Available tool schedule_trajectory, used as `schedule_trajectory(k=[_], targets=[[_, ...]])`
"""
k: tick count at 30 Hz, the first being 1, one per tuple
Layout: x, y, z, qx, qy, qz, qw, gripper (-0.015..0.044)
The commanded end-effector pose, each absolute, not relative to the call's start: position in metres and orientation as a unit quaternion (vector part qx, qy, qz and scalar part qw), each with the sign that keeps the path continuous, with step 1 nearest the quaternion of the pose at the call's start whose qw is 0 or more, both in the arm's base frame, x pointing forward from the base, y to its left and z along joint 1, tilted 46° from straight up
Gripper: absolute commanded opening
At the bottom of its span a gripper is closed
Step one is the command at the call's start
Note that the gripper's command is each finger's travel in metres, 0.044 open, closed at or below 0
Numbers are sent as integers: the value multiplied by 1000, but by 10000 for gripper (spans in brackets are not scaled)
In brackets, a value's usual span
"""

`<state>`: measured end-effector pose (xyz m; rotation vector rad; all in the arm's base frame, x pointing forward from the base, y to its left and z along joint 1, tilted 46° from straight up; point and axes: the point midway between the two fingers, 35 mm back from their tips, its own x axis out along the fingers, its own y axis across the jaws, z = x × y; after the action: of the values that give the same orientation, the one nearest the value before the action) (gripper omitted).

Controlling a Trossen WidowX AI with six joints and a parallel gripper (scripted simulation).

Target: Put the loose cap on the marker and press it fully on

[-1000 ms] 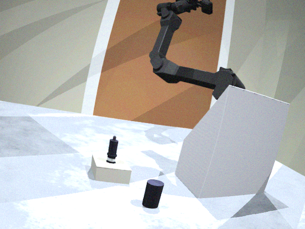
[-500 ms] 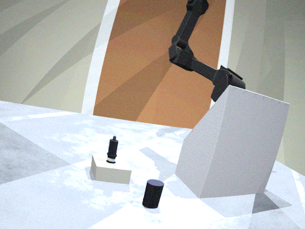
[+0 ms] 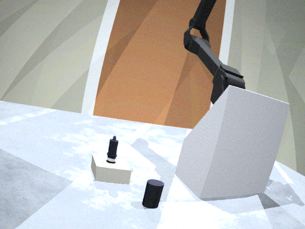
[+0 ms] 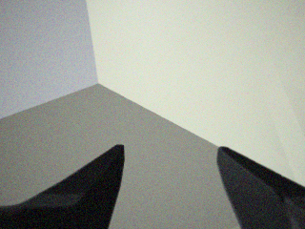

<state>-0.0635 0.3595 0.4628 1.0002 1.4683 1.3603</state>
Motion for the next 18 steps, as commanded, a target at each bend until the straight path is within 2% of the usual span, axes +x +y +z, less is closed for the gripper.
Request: schedule_trajectory(k=[1, 10, 18], targets=[[-27, 393, 405, 382, 585, 488, 523, 255], [53, 423, 291, 316, 571, 363, 665, 255], [126, 409, 188, 224, 561, 238, 760, 255]])
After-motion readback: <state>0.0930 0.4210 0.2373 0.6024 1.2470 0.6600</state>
